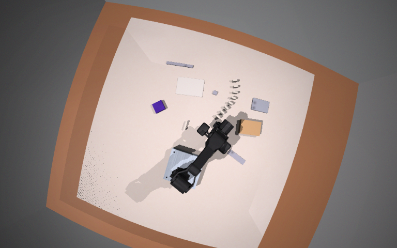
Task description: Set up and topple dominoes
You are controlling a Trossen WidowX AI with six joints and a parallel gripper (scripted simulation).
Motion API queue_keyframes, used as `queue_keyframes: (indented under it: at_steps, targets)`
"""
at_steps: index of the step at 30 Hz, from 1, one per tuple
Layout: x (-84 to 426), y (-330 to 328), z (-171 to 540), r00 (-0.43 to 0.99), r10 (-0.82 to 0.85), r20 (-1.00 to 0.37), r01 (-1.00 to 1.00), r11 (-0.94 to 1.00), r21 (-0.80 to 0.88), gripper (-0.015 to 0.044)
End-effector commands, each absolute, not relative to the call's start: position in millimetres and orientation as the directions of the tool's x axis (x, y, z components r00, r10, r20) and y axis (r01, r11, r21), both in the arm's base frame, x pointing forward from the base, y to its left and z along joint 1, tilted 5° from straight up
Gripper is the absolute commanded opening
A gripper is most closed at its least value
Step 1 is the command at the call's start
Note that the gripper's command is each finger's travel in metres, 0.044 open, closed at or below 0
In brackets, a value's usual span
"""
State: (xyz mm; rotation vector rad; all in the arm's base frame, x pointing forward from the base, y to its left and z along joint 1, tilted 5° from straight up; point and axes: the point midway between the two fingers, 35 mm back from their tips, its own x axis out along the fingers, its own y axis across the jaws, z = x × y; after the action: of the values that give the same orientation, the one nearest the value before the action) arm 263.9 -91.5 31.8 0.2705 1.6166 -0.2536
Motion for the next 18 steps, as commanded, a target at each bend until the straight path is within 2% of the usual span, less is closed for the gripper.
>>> queue_keyframes:
  at_steps: [1, 8, 18]
  targets:
    - [258.9, -91.2, 26.6, -0.056, 0.014, -0.998, 0.315, 0.949, -0.004, 0.044]
    - [254.8, -90.1, -35.0, -0.056, 0.014, -0.998, 0.315, 0.949, -0.004, 0.044]
    - [251.3, -88.8, -42.4, -0.056, 0.015, -0.998, 0.315, 0.949, -0.004, 0.044]
